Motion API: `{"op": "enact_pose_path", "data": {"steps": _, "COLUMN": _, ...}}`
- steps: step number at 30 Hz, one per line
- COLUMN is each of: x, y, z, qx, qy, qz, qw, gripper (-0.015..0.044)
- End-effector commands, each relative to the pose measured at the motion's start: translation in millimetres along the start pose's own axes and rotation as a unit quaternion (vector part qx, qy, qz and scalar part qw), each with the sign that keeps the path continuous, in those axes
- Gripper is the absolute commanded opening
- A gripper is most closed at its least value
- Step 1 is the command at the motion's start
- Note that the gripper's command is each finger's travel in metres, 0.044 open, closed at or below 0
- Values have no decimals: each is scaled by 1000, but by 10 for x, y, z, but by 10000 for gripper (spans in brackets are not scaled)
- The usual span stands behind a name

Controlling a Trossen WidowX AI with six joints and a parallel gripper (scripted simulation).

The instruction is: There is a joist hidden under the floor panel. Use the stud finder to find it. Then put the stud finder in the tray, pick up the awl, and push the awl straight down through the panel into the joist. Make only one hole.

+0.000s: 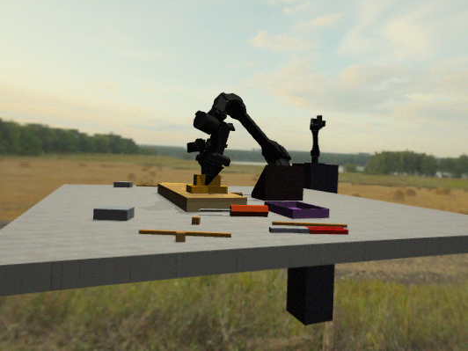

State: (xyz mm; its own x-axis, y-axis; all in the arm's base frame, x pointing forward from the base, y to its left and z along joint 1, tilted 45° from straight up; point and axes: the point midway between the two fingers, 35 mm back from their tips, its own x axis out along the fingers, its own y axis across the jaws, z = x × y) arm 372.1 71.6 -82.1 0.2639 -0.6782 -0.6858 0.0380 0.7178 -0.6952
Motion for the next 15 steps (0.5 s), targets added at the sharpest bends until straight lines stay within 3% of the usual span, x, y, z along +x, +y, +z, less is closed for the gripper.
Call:
{"op": "enact_pose_path", "data": {"steps": 1, "x": 6, "y": -153, "z": 1, "qx": 2, "qy": 1, "qz": -4, "qw": 1000, "gripper": 0}}
{"op": "enact_pose_path", "data": {"steps": 15, "x": 7, "y": -560, "z": -1, "qx": 2, "qy": 1, "qz": -5, "qw": 1000, "gripper": 0}}
